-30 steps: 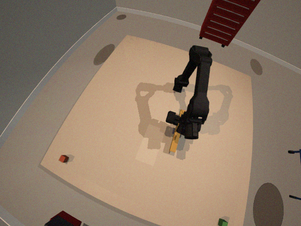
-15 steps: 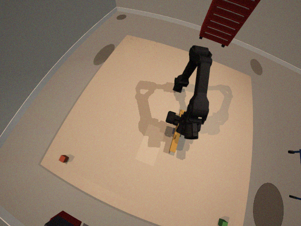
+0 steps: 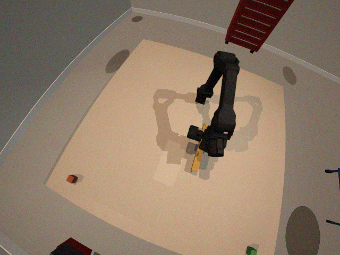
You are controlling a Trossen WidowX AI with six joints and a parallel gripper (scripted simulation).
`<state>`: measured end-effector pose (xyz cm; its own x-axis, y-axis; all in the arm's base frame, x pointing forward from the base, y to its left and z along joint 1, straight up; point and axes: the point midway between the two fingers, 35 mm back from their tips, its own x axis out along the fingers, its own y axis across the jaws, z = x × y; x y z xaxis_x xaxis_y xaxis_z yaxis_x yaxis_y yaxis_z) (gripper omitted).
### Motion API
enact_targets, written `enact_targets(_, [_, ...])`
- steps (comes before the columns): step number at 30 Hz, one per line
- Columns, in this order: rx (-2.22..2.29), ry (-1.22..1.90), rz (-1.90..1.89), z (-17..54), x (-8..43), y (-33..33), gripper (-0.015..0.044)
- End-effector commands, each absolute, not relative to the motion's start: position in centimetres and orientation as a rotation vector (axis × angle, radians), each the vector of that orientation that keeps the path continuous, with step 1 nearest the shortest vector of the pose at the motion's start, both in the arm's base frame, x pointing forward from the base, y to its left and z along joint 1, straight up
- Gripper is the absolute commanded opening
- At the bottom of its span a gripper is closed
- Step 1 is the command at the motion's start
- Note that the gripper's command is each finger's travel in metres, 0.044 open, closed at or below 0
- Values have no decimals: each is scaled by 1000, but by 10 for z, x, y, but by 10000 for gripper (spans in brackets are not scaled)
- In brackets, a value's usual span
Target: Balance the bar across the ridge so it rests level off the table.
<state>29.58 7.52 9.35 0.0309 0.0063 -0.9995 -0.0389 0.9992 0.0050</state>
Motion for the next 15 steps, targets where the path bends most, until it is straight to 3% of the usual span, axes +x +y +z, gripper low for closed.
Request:
enact_targets(1, [-29, 1538, 41, 93, 296, 76, 0])
enact_targets(15, [-29, 1538, 41, 92, 296, 75, 0])
